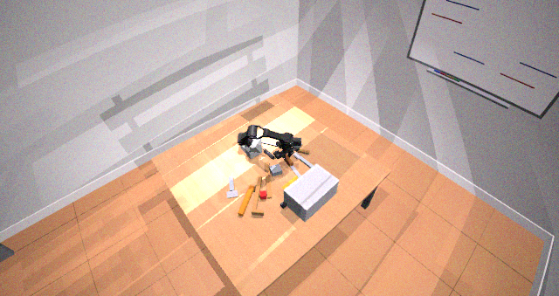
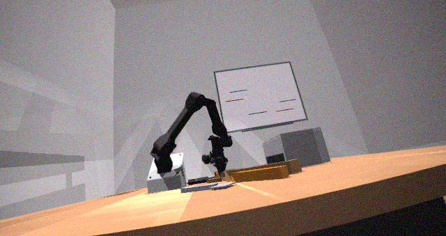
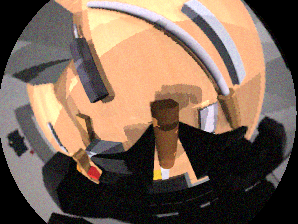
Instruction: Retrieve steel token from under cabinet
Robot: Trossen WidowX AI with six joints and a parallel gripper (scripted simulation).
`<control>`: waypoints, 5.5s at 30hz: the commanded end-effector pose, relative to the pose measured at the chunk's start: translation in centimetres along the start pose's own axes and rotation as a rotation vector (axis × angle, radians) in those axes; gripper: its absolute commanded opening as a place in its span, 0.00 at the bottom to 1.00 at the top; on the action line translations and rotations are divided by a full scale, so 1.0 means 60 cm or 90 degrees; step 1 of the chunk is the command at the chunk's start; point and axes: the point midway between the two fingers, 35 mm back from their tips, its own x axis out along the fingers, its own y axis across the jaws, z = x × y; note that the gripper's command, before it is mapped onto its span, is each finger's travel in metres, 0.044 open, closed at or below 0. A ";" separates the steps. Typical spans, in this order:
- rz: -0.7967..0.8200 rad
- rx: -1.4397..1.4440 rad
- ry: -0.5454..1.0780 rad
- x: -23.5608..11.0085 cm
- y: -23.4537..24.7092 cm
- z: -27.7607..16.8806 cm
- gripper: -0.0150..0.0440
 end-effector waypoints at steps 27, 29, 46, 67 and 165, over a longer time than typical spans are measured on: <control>-0.002 0.002 -0.001 -0.001 -0.001 -0.077 0.25; -0.002 0.002 -0.001 -0.001 -0.001 -0.082 0.25; -0.001 0.003 0.000 -0.001 -0.001 -0.118 0.25; -0.001 0.003 0.001 -0.002 -0.001 -0.159 0.25; 0.001 0.004 0.002 0.002 0.061 -0.242 0.25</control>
